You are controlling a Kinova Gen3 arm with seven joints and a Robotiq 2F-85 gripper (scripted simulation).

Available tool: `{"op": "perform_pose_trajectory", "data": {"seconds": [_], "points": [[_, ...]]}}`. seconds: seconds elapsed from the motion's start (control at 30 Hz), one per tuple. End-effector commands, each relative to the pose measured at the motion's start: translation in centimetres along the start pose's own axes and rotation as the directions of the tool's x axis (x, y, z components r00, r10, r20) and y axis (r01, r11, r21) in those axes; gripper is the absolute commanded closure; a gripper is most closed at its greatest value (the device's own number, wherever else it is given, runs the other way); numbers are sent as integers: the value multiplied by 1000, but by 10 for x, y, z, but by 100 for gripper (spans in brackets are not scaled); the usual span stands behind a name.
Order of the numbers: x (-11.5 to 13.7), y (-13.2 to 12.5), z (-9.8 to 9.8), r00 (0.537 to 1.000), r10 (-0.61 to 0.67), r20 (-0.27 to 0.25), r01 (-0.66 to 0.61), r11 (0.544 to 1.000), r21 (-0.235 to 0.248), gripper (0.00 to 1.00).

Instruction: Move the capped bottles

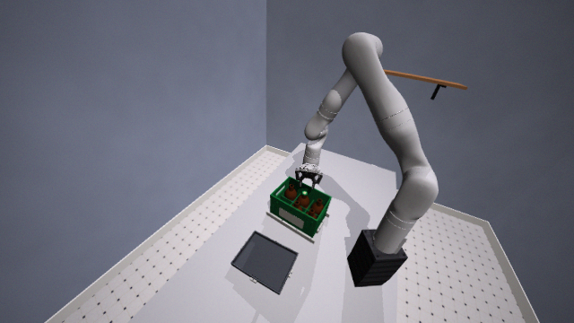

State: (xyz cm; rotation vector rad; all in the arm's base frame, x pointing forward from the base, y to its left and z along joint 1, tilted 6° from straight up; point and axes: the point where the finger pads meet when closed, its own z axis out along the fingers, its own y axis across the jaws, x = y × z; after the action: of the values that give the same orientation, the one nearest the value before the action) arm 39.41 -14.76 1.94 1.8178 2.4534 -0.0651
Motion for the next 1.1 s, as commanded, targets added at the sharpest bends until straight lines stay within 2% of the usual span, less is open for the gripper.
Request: {"op": "perform_pose_trajectory", "data": {"seconds": [0.0,0.4,0.5,0.97,1.07], "points": [[-1,1,0,999,-35,1,35,999,-2,40],[-8,1,1,982,-187,3,187,982,-4,40],[-6,1,0,983,-182,4,182,983,-4,40],[-7,1,1,935,-354,5,354,935,-5,40],[-6,0,1,940,-340,4,340,940,-3,40]]}}
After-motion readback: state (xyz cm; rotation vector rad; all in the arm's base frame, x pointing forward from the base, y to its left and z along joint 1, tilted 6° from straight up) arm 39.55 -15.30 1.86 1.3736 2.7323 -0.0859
